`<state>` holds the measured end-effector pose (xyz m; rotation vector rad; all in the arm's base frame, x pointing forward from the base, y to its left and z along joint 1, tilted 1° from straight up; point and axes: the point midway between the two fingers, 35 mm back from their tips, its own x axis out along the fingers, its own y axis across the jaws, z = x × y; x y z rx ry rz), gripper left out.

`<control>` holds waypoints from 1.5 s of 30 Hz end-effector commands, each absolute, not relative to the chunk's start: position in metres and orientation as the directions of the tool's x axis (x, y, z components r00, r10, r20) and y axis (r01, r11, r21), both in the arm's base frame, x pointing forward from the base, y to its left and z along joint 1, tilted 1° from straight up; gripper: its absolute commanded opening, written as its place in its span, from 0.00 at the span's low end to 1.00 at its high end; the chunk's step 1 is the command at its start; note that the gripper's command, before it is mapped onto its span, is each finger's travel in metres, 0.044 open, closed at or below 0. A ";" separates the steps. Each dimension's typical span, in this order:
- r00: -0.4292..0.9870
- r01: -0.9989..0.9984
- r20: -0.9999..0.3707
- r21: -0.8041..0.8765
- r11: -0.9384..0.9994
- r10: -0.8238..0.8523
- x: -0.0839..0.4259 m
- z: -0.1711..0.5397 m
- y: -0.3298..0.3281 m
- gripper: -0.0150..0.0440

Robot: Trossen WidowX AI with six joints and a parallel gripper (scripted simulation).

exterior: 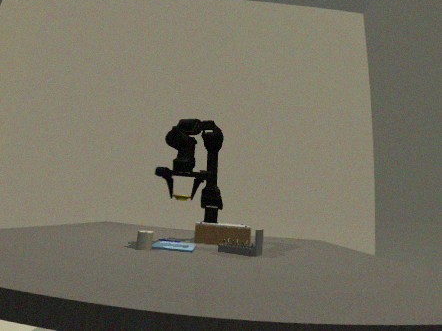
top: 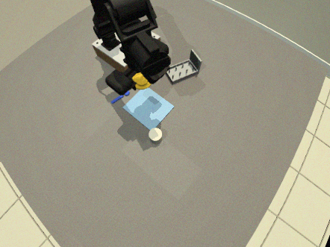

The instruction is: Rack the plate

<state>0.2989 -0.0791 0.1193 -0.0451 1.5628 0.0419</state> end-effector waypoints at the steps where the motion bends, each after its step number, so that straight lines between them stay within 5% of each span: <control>1: 0.016 -0.048 -1.000 -0.007 0.999 -0.006 0.299 0.139 -0.079 0.25; 8: 0.014 -0.025 -1.000 -0.006 1.000 -0.006 0.297 0.144 -0.072 0.25; 21: 0.011 0.348 -1.000 0.008 0.938 0.005 0.257 0.142 0.036 0.25; 29: 0.013 0.339 -1.000 0.021 0.941 0.018 0.259 0.139 0.037 0.25; 45: 0.100 0.065 -0.937 0.342 0.938 0.335 0.298 0.080 0.058 0.25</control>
